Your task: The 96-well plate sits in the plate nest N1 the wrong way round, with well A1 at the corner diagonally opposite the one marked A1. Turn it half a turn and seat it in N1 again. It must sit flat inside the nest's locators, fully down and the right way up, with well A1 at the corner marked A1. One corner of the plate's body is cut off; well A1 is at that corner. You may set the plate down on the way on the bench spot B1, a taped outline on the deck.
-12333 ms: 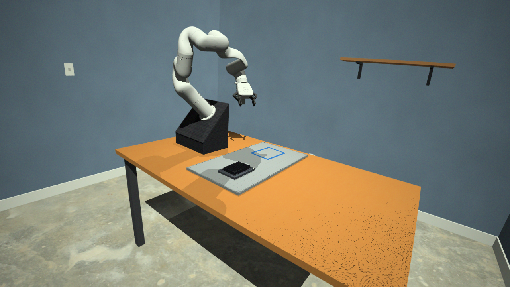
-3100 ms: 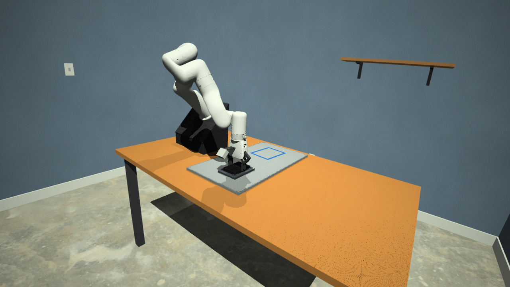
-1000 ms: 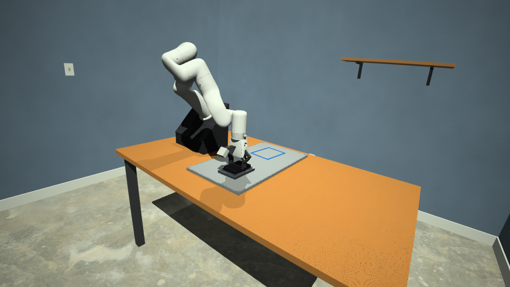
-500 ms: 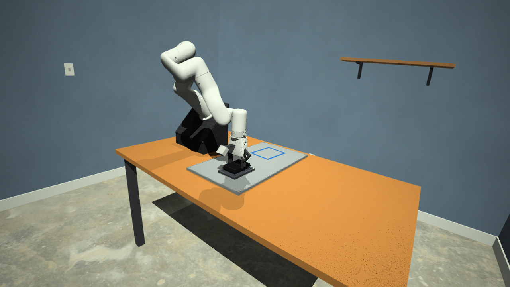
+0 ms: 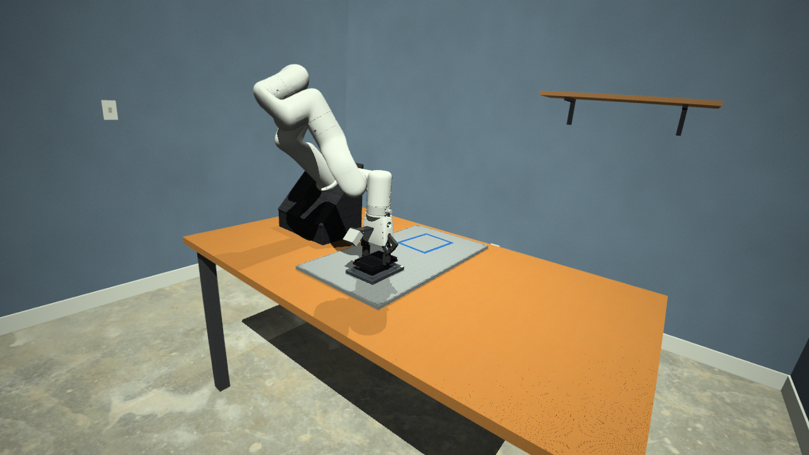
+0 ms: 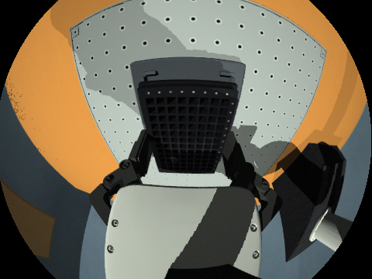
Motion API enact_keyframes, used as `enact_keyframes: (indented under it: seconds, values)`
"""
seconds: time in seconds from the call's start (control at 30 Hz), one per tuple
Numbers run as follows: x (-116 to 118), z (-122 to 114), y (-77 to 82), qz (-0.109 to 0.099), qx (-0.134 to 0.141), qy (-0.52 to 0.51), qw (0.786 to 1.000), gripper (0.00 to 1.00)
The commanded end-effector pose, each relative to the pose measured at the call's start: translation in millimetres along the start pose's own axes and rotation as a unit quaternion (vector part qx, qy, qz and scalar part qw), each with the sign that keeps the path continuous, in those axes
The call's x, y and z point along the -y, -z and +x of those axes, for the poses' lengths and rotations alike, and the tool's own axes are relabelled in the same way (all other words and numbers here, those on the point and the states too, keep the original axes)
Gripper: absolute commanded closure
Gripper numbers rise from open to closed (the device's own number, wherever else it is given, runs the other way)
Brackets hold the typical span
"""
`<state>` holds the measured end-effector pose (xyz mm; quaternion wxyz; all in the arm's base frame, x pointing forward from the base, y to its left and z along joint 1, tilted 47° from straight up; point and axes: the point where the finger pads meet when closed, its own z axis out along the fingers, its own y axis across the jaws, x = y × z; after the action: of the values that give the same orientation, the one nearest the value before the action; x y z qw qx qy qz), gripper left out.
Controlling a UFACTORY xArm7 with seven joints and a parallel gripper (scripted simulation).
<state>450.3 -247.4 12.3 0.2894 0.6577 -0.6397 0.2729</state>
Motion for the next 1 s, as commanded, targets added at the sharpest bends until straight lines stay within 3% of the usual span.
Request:
enact_keyframes:
  seconds: [0.0,0.97]
  values:
    - [1.7,-0.7,1.6,0.002,0.001,0.000,1.000,1.00]
    - [1.7,-0.7,43.3,0.002,0.001,0.000,1.000,1.00]
